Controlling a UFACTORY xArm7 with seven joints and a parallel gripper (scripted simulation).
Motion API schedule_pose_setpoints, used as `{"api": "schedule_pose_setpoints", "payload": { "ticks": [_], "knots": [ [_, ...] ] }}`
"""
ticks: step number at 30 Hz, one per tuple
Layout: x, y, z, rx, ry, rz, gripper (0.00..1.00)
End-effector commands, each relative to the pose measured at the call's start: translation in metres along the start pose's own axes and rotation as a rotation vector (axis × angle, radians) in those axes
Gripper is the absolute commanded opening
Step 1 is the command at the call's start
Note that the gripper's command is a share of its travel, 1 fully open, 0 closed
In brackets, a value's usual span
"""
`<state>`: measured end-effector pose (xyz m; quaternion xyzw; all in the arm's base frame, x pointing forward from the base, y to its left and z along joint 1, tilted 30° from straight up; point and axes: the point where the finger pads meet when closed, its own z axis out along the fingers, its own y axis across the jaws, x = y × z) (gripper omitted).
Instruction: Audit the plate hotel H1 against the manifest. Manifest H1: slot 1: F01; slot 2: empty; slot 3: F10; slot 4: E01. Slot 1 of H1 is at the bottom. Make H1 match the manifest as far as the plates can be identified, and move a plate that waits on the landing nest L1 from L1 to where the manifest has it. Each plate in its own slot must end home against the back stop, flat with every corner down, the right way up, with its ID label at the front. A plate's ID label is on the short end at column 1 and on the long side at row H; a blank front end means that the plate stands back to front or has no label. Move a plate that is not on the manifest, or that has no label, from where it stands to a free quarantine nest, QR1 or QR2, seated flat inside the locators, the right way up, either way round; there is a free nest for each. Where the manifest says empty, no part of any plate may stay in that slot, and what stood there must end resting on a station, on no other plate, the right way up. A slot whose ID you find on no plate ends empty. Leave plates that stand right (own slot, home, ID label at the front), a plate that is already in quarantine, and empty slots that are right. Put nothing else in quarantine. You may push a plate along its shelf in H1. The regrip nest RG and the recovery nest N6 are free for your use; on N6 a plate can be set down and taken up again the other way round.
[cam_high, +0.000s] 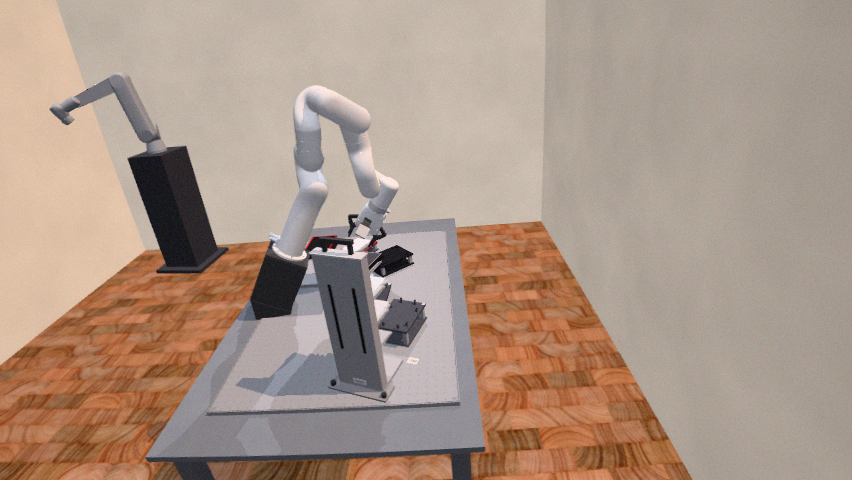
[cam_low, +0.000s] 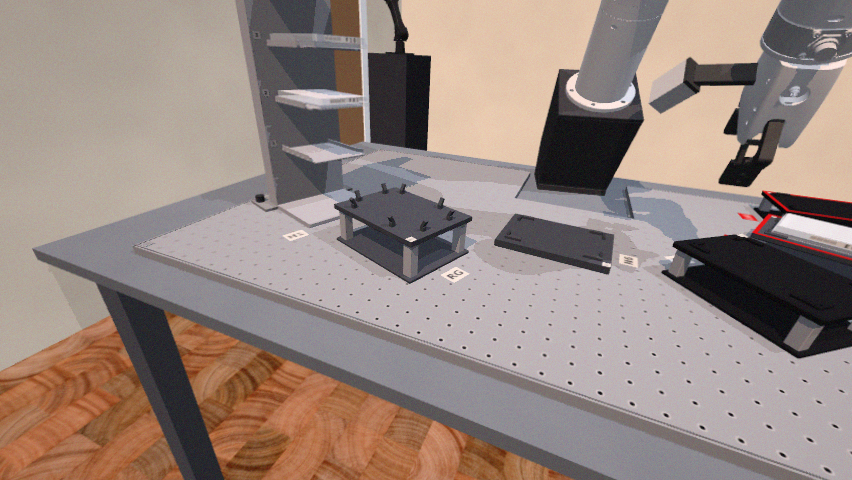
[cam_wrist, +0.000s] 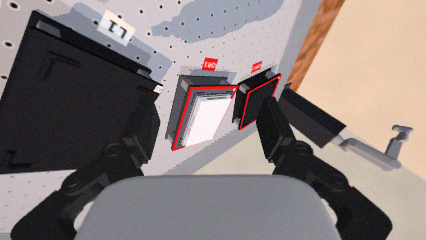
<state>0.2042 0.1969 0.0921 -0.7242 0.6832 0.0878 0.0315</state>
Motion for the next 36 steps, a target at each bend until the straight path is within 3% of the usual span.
{"api": "schedule_pose_setpoints", "payload": {
  "ticks": [1,17,36],
  "knots": [
    [-0.001,-0.001,-0.001,0.002,-0.001,-0.001,1.0],
    [-0.001,-0.001,-0.001,0.002,-0.001,-0.001,1.0],
    [-0.003,0.031,-0.048,0.002,-0.001,-0.001,1.0]
  ]
}}
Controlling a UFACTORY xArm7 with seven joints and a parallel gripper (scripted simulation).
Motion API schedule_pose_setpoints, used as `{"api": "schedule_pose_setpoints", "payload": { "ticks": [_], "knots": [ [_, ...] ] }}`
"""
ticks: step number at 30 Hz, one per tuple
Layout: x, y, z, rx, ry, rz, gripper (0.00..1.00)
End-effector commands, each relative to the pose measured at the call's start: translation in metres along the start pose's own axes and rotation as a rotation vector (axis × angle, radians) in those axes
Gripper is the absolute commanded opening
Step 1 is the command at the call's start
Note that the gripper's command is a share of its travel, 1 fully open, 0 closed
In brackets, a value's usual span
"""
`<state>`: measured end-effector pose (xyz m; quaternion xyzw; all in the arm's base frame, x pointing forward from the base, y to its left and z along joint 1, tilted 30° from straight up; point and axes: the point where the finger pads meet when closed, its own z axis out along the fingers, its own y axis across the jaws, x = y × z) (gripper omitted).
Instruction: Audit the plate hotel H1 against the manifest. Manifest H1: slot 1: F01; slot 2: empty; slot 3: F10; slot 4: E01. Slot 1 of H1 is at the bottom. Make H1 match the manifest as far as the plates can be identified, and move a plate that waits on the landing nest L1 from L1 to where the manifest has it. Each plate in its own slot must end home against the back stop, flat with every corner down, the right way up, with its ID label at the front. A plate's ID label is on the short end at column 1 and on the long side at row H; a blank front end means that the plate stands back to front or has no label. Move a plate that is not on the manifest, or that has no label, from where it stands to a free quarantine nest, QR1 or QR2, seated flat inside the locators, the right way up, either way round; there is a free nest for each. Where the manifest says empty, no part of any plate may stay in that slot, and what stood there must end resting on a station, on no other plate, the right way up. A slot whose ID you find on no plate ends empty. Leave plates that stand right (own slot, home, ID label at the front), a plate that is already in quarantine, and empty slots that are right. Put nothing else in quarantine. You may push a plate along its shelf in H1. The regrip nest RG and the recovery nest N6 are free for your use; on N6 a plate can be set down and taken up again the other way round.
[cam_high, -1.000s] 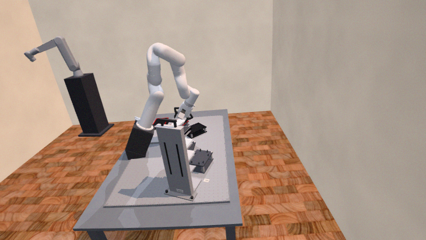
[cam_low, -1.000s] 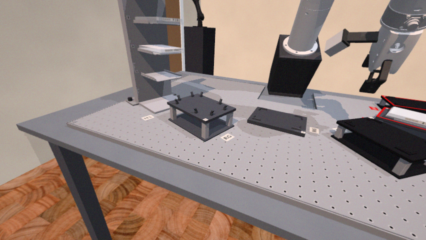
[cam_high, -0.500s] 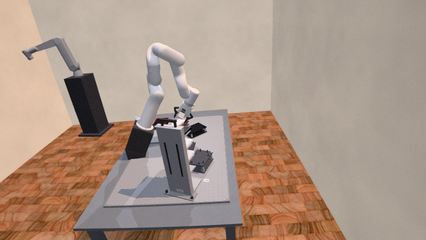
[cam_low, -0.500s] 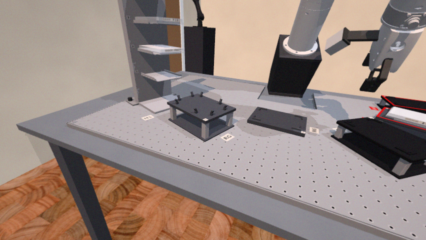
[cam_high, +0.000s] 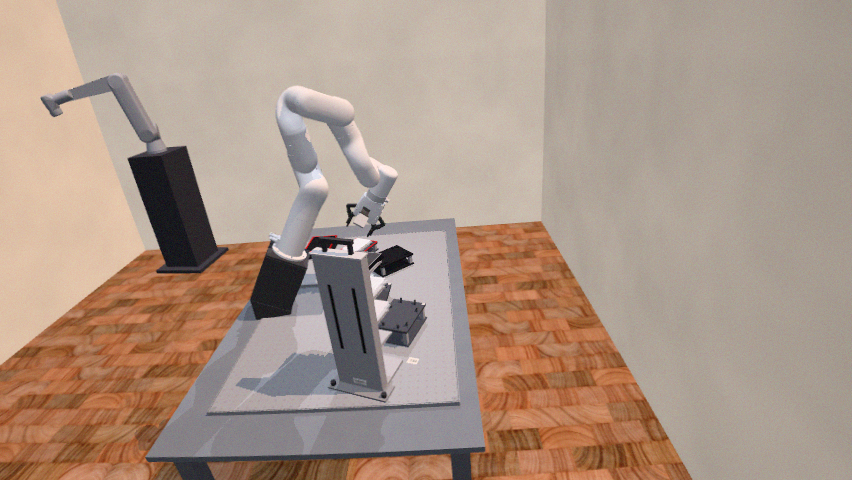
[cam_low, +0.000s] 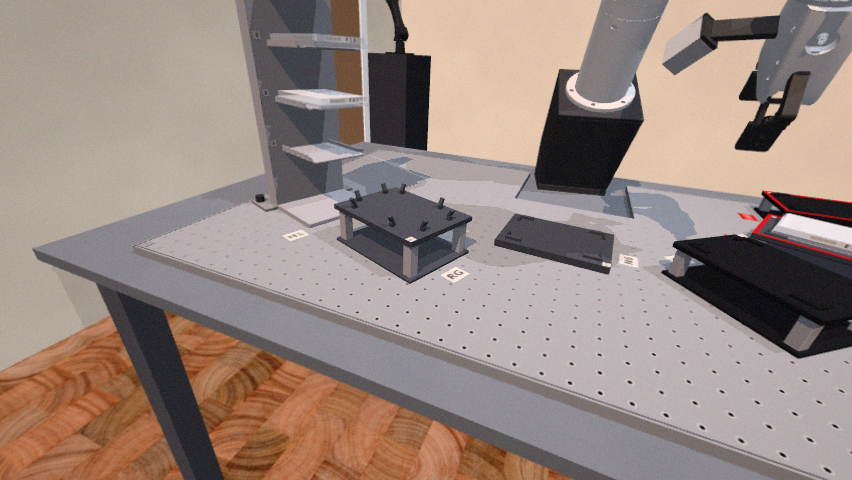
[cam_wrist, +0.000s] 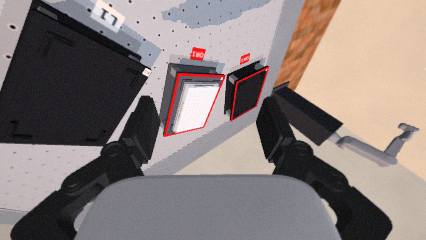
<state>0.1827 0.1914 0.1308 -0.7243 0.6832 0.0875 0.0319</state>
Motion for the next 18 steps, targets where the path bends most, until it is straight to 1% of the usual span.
{"api": "schedule_pose_setpoints", "payload": {
  "ticks": [1,13,15,18],
  "knots": [
    [0.0,0.008,-0.014,0.001,-0.001,-0.001,1.0],
    [-0.002,0.03,-0.047,0.001,-0.001,-0.001,1.0],
    [-0.002,0.03,-0.047,0.001,-0.001,-0.001,1.0],
    [-0.002,0.036,-0.055,0.001,-0.001,-0.001,1.0]
  ]
}}
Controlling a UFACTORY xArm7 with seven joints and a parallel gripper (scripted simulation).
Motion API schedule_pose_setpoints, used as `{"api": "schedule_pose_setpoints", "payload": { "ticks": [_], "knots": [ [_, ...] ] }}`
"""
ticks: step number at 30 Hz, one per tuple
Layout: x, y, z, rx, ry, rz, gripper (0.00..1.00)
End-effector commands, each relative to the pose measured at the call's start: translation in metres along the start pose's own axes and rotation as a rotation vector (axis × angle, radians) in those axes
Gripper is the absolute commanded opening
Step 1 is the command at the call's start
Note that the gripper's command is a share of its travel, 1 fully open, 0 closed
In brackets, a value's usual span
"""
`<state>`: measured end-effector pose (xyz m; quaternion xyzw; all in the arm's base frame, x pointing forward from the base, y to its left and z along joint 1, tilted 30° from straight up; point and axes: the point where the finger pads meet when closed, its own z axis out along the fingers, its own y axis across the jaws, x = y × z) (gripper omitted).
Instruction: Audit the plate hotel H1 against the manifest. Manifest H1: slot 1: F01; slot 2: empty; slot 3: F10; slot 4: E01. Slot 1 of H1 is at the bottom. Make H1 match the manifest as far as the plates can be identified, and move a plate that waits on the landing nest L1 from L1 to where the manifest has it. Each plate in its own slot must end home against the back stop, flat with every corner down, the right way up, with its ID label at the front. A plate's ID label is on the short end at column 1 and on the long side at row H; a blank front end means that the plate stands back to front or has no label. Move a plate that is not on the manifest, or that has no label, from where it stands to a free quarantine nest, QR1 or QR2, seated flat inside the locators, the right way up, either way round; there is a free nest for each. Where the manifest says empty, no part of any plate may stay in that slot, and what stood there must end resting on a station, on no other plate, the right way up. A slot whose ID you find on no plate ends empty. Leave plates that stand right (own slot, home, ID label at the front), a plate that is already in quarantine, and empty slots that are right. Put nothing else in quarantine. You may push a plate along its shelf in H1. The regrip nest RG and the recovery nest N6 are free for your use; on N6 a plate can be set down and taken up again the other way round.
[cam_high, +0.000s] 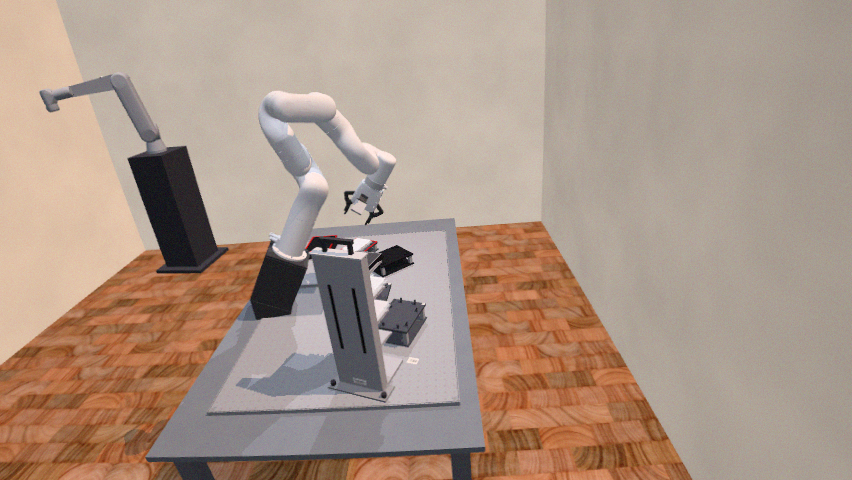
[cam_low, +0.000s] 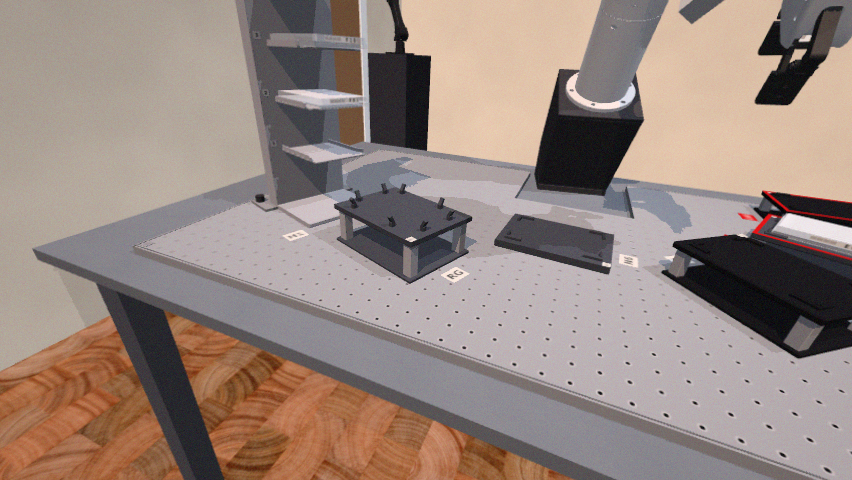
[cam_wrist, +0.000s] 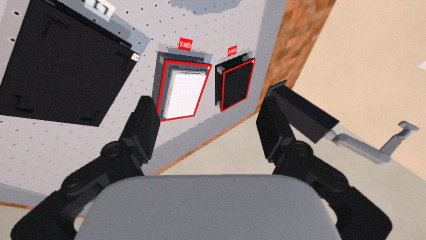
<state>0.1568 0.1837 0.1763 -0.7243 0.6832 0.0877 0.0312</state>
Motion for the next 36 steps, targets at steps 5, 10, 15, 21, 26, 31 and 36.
{"api": "schedule_pose_setpoints", "payload": {
  "ticks": [5,10,15,21,26,31,36],
  "knots": [
    [-0.001,0.016,-0.025,0.003,-0.002,-0.001,1.0],
    [-0.002,0.025,-0.039,0.003,-0.002,-0.001,1.0],
    [-0.002,0.031,-0.047,0.003,-0.002,-0.001,1.0],
    [-0.002,0.042,-0.064,0.003,-0.002,-0.001,1.0],
    [-0.003,0.051,-0.078,0.003,-0.002,-0.001,1.0],
    [-0.003,0.057,-0.086,0.003,-0.002,-0.001,1.0],
    [-0.004,0.066,-0.1,0.003,-0.002,-0.001,1.0]
  ]
}}
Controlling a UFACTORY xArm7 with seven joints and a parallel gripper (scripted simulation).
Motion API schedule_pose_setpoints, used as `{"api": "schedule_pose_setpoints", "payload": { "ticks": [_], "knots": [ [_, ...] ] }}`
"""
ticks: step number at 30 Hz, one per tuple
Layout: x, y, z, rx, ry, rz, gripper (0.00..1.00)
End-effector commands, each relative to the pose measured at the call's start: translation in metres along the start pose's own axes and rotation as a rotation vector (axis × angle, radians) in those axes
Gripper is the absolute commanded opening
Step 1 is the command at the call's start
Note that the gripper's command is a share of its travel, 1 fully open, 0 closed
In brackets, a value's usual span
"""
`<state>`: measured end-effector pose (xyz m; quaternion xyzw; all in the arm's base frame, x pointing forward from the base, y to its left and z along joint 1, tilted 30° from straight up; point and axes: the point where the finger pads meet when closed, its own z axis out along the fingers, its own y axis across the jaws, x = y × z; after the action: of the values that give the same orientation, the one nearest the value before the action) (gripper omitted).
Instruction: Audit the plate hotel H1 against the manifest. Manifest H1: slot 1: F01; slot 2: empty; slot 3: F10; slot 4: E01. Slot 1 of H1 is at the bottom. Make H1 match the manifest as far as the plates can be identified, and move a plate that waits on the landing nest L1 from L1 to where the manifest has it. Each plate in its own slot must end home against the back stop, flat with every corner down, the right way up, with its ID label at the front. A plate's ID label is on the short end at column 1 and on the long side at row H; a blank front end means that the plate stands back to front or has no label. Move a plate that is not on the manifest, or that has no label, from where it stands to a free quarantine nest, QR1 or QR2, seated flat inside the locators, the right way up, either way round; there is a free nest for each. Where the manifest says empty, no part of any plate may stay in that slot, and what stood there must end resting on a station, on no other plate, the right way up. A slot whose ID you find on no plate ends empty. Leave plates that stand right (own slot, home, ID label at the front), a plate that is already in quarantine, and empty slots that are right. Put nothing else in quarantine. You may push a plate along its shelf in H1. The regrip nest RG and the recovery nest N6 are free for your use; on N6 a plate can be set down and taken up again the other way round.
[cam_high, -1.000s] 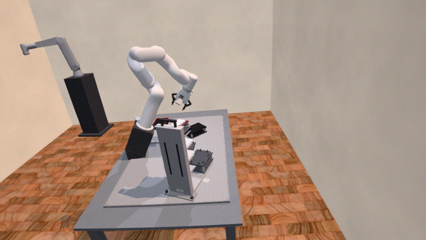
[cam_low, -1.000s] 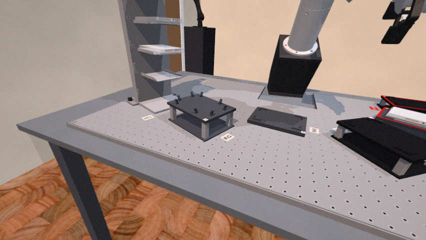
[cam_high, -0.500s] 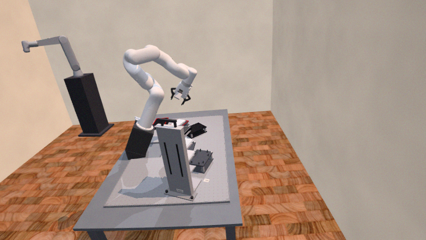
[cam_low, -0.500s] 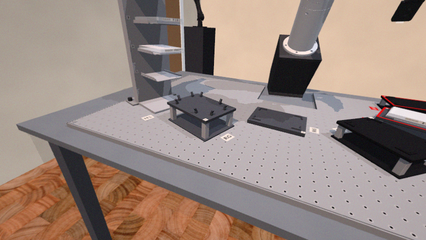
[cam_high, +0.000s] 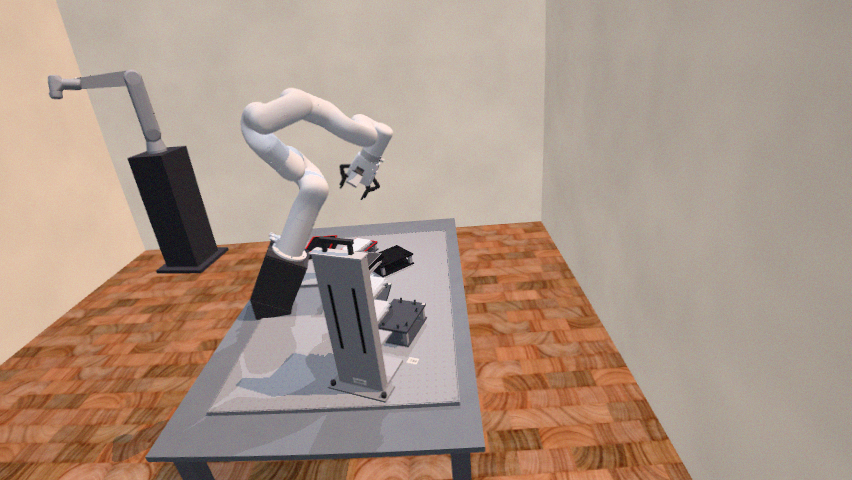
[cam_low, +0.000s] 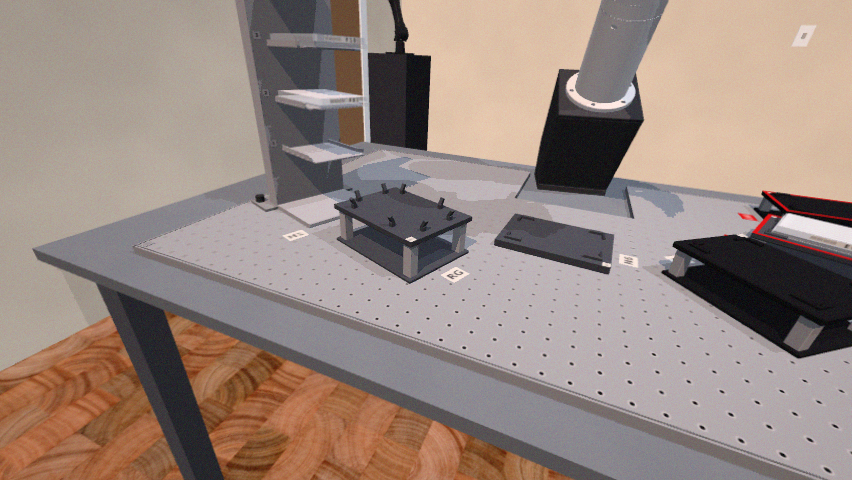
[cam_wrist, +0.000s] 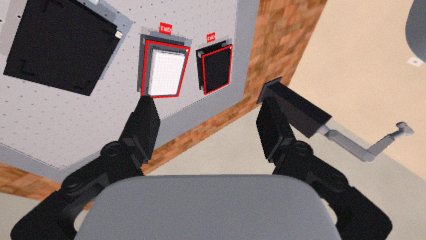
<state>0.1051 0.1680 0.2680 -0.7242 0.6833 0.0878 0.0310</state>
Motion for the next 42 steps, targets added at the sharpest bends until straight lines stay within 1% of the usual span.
{"api": "schedule_pose_setpoints", "payload": {
  "ticks": [1,10,12,27,29,42],
  "knots": [
    [-0.001,0.009,-0.014,0.003,-0.002,-0.001,1.0],
    [-0.002,0.025,-0.039,0.003,-0.002,-0.001,1.0],
    [-0.002,0.025,-0.039,0.003,-0.002,-0.001,1.0],
    [-0.003,0.053,-0.081,0.003,-0.002,-0.001,1.0],
    [-0.003,0.053,-0.081,0.003,-0.002,-0.001,1.0],
    [-0.005,0.077,-0.117,0.003,-0.002,-0.001,1.0]
  ]
}}
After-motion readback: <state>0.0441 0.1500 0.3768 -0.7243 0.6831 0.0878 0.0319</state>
